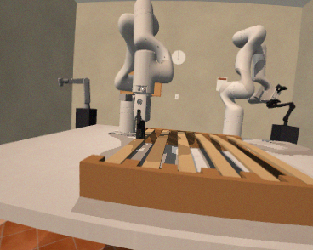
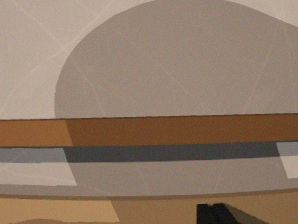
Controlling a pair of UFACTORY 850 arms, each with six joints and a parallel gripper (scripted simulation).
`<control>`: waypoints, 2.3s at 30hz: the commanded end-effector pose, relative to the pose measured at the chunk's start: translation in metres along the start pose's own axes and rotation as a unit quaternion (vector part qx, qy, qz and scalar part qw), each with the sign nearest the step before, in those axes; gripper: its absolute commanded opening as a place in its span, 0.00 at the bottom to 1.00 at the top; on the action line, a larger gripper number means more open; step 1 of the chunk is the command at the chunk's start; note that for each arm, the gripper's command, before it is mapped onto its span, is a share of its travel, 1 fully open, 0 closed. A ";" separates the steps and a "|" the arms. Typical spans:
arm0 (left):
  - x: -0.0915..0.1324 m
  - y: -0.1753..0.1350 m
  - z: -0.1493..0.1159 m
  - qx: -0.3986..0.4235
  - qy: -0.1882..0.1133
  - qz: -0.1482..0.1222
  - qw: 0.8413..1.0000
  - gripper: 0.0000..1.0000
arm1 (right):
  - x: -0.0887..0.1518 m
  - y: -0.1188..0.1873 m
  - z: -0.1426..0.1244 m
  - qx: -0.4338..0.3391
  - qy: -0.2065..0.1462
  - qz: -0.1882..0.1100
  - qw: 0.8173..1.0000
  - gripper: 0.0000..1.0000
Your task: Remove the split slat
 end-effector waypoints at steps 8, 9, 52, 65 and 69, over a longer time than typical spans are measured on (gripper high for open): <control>0.000 0.000 0.000 -0.001 0.000 0.000 1.000 1.00 | 0.000 -0.001 0.000 0.000 0.000 0.000 1.000 0.00; 0.000 0.000 0.000 -0.001 0.000 0.000 1.000 1.00 | 0.000 -0.001 0.000 0.000 0.000 0.000 1.000 0.00; 0.000 0.000 0.000 -0.001 0.000 0.000 1.000 1.00 | 0.009 -0.001 0.000 0.000 -0.001 -0.001 1.000 0.00; 0.000 0.000 0.000 -0.001 0.000 0.000 1.000 1.00 | 0.016 0.000 0.000 0.000 0.000 0.000 1.000 0.00; 0.000 0.000 0.000 -0.001 0.000 0.000 1.000 1.00 | 0.016 0.000 0.000 0.000 0.000 0.000 1.000 0.00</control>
Point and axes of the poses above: on each arm, the point where the finger pads meet when closed, its own x axis back along the fingers, its own y axis across the jaws, z = x × y, the point moved 5 cm from there along x, back along the fingers, and after that the axes turned 13 degrees about x, right-handed, at the moved point
